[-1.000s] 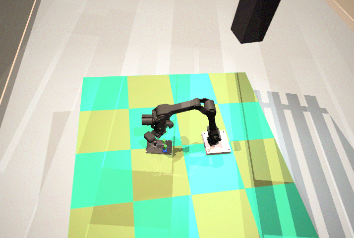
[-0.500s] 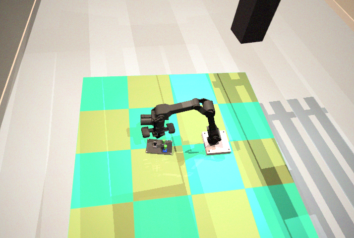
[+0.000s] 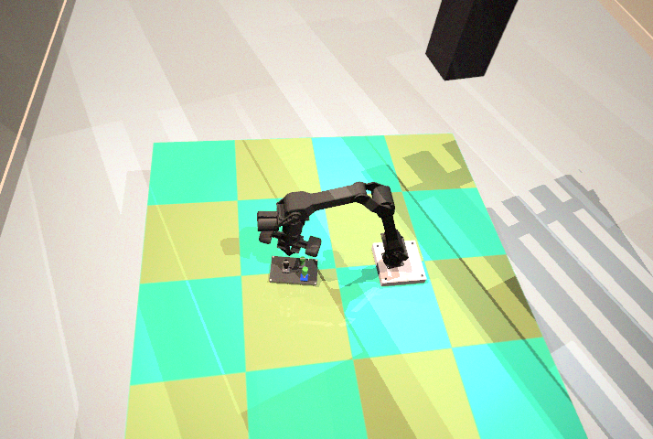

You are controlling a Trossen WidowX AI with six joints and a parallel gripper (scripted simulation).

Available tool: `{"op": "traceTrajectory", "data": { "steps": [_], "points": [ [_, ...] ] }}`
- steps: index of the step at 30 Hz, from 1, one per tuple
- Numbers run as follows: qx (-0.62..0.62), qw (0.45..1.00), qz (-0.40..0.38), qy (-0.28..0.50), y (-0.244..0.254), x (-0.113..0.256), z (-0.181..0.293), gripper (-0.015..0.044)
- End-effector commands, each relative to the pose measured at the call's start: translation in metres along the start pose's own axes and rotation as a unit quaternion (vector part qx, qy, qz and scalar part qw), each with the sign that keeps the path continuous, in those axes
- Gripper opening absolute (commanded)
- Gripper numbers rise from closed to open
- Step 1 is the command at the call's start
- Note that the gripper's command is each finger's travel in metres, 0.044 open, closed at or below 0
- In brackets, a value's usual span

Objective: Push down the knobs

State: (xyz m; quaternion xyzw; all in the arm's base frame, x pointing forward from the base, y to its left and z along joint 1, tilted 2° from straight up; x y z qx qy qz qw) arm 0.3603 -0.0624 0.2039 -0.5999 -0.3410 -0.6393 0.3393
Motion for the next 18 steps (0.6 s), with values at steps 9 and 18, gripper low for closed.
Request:
{"op": "traceTrajectory", "data": {
  "steps": [9, 18],
  "points": [
    [-0.216, 0.976, 0.004, -0.006, 0.0041, 0.0012, 0.003, 0.0],
    [-0.365, 0.931, 0.005, -0.008, 0.0064, 0.003, 0.0051, 0.0]
  ]
}}
Point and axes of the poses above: the point midway between the two fingers, 35 mm back from their tips, its own x axis back along the fingers, its own y axis across the jaws, z = x × y, the point moved 8 cm from there along x, back along the fingers, and after that the axes turned 1 degree about -x, right-handed, at the moved point
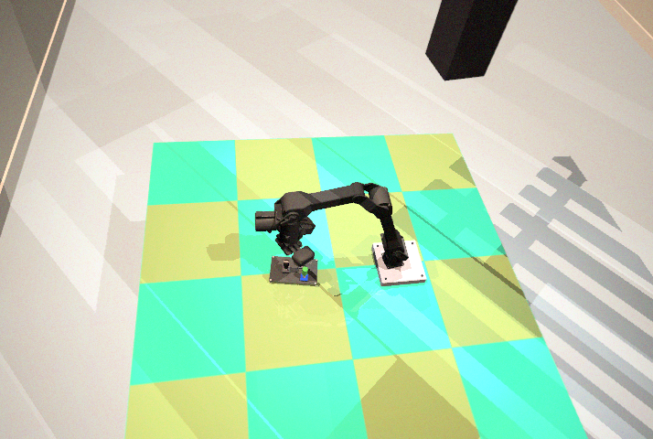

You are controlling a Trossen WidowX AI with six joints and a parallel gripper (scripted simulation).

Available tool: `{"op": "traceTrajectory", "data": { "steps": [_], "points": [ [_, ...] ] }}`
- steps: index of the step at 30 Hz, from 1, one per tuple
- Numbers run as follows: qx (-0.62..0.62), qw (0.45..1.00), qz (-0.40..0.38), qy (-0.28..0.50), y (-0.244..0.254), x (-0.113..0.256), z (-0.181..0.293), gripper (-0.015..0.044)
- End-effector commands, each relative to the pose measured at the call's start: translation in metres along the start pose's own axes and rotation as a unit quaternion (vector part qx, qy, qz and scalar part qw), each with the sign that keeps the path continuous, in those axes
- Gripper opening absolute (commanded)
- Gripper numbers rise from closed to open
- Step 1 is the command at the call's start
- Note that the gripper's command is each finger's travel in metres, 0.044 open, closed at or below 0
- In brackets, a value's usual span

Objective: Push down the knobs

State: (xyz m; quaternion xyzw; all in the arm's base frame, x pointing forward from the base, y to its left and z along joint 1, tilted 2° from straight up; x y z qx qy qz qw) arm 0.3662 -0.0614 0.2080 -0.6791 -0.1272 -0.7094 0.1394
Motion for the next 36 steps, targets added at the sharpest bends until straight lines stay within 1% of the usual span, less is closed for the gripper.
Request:
{"op": "traceTrajectory", "data": {
  "steps": [1, 6, 8, 14, 18, 27, 36],
  "points": [
    [-0.079, 0.997, 0.0, -0.004, 0.001, -0.001, 0.002, 0.0],
    [-0.162, 0.987, 0.0, -0.006, 0.001, 0.0, 0.004, 0.0],
    [-0.173, 0.985, 0.0, -0.006, 0.001, 0.001, 0.004, 0.0],
    [-0.173, 0.985, 0.0, -0.006, 0.001, 0.001, 0.004, 0.0],
    [-0.173, 0.985, 0.0, -0.006, 0.001, -0.018, 0.004, 0.0],
    [-0.173, 0.985, 0.0, -0.006, 0.001, -0.021, 0.004, 0.0],
    [-0.173, 0.985, 0.0, -0.006, 0.001, -0.035, 0.004, 0.0]
  ]
}}
Point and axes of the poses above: the point midway between the two fingers, 35 mm back from their tips, its own x axis back along the fingers, its own y axis across the jaws, z = x × y, the point moved 8 cm from there along x, back along the fingers, and after that the axes turned 1 degree about -x, right-handed, at the moved point
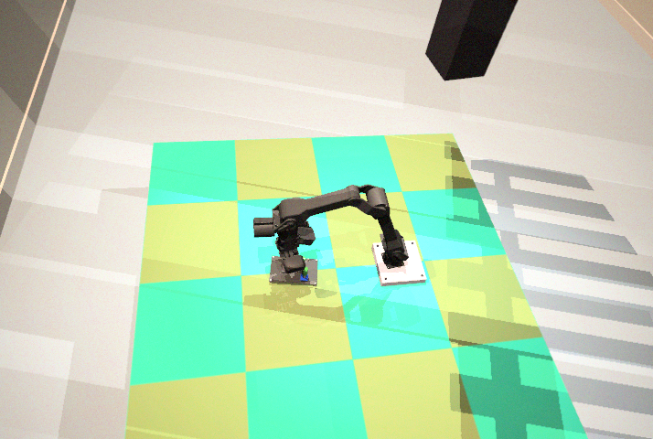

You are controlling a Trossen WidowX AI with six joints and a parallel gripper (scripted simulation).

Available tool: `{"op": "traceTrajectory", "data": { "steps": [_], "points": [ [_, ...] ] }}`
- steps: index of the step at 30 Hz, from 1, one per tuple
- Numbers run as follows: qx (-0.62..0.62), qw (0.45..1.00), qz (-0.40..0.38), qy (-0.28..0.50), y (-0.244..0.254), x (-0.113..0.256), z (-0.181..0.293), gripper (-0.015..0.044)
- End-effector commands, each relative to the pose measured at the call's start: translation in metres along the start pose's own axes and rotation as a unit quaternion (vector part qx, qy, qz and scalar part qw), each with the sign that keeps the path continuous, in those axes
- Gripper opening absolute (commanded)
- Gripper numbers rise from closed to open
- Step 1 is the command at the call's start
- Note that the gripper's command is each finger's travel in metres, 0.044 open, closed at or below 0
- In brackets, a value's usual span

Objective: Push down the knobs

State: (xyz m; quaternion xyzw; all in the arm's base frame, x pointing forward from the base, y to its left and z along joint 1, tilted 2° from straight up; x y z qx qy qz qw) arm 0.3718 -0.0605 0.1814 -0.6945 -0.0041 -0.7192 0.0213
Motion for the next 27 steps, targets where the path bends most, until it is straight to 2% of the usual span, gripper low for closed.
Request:
{"op": "traceTrajectory", "data": {
  "steps": [1, 27],
  "points": [
    [-0.002, 1.0, -0.001, -0.004, 0.0002, -0.0095, -0.0008, 0.0],
    [-0.002, 1.0, -0.001, -0.004, 0.0002, -0.0155, -0.0009, 0.0]
  ]
}}
Point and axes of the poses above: the point midway between the two fingers, 35 mm back from their tips, its own x axis back along the fingers, its own y axis across the jaws, z = x × y, the point moved 8 cm from there along x, back along the fingers, and after that the axes turned 1 degree about -x, right-handed, at the moved point
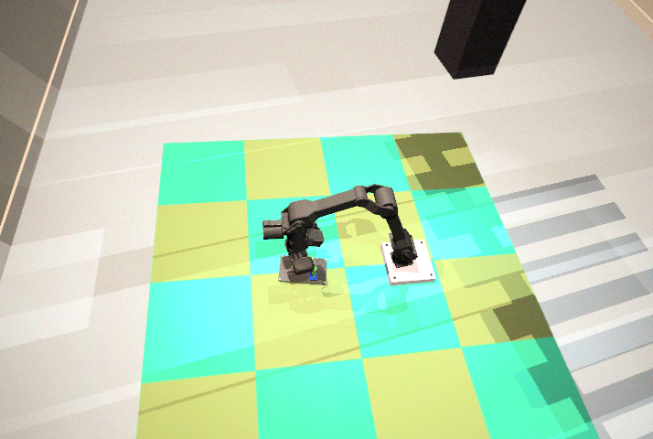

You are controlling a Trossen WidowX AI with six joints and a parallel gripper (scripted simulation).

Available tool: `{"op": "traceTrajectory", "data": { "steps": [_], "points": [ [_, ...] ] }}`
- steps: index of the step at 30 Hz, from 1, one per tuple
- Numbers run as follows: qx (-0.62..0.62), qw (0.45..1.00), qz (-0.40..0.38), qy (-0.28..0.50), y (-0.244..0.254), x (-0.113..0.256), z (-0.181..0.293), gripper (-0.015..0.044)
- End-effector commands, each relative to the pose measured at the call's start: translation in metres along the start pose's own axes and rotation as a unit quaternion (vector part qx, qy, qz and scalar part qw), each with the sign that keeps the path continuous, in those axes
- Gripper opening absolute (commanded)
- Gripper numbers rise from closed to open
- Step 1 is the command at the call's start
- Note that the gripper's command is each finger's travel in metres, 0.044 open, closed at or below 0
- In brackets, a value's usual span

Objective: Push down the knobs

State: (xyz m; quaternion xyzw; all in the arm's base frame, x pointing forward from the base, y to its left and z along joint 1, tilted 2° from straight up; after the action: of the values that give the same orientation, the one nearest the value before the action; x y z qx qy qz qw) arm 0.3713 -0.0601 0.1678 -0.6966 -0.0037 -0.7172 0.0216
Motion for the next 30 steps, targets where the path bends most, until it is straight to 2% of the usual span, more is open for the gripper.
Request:
{"op": "traceTrajectory", "data": {
  "steps": [1, 30],
  "points": [
    [-0.002, 1.0, -0.002, -0.001, 0.0002, -0.0021, 0.0, 0.0],
    [-0.002, 1.0, -0.002, -0.001, 0.0002, -0.0041, 0.0, 0.0]
  ]
}}
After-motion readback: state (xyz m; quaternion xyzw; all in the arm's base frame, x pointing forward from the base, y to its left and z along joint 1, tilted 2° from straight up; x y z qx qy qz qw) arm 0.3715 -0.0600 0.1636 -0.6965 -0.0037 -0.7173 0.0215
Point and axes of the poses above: the point midway between the two fingers, 35 mm back from their tips, its own x axis back along the fingers, its own y axis across the jaws, z = x × y, the point moved 8 cm from there along x, back along the fingers, and after that the axes turned 1 degree about -x, right-handed, at the moved point
